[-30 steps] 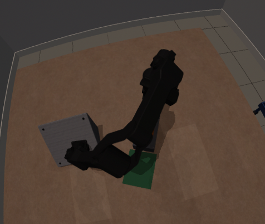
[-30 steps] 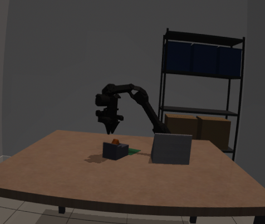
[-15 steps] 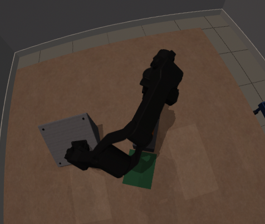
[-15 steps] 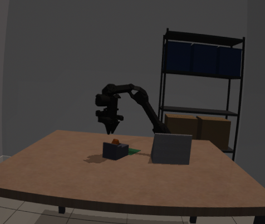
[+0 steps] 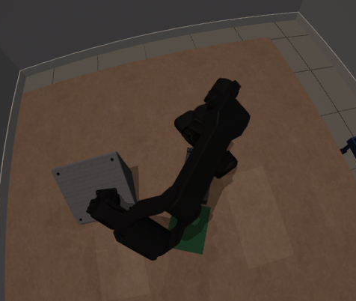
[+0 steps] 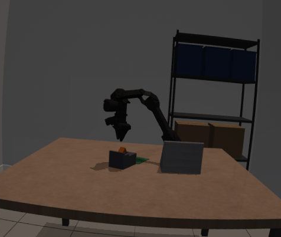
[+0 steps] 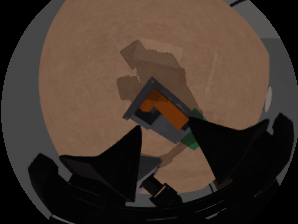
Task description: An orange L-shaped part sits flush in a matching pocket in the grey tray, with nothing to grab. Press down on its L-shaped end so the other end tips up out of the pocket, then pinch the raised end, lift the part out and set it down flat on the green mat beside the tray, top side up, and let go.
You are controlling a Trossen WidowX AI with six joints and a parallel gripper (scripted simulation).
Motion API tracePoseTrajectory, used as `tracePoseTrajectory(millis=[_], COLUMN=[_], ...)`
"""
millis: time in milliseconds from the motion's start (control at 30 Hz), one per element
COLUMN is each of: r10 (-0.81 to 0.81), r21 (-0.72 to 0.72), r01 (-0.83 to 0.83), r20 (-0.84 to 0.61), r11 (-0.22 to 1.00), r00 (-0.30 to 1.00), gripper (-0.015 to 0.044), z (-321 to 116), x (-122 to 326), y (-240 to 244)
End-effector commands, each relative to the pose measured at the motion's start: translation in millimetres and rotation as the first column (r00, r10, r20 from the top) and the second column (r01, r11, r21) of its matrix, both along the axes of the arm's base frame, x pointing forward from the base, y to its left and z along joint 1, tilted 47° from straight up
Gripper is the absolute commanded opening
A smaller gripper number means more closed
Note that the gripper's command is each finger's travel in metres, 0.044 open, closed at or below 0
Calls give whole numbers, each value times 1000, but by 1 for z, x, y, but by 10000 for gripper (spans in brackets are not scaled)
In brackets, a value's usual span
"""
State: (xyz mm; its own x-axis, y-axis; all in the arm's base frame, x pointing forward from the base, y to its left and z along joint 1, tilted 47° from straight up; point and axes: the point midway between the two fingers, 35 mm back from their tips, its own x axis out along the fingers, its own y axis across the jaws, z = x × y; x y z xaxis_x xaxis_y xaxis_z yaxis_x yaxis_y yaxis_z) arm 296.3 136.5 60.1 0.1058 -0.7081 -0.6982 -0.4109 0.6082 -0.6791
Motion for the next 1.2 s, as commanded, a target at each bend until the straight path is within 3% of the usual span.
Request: tracePoseTrajectory(millis=[0,133,1167], r10=[337,454,454], r21=[5,55,54], r01=[-361,-500,-500], r20=[-368,-513,-513], r11=[933,865,864], r00=[866,728,729], gripper=[280,280,280], z=[20,27,-6], x=[-8,-12,-5], y=[-20,-28,-63])
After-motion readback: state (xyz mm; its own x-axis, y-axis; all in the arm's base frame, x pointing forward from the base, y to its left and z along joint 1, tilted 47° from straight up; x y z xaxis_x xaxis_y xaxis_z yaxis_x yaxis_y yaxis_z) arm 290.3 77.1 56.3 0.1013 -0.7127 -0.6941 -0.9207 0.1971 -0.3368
